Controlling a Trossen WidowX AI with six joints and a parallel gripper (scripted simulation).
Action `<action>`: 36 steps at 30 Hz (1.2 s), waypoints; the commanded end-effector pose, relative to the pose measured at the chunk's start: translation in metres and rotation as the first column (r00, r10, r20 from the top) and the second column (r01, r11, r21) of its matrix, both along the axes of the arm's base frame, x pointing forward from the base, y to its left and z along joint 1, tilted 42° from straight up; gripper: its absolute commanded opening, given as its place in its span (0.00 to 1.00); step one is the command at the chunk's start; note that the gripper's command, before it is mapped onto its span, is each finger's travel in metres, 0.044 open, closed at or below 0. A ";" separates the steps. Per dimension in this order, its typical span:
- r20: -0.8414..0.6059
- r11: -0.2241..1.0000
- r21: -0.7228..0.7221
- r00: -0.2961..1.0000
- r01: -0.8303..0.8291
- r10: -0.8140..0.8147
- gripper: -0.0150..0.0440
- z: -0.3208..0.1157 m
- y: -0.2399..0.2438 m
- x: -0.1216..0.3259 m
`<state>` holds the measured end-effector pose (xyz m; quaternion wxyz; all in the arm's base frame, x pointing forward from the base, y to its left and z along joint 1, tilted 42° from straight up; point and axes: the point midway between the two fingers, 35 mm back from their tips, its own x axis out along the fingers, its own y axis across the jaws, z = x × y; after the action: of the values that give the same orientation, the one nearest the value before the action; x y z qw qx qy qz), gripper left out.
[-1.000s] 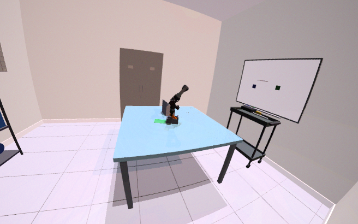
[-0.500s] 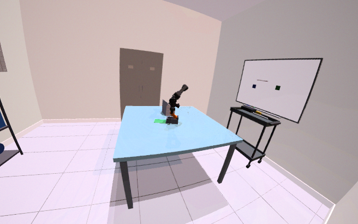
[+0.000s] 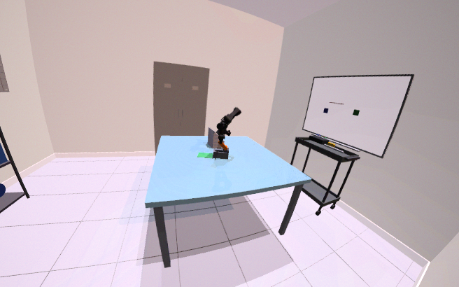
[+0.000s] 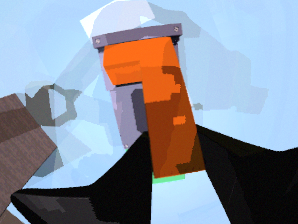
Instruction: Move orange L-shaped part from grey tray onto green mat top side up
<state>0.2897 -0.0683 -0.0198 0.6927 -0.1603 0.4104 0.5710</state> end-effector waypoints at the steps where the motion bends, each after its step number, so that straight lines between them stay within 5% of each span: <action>1: 0.004 1.000 -0.005 1.000 -0.004 0.004 0.25 0.003 -0.003 0.000; 36: 0.002 1.000 -0.013 1.000 -0.004 0.004 0.25 -0.071 -0.090 -0.059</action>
<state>0.2353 -0.1499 -0.0839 0.6922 -0.1628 0.4129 0.5691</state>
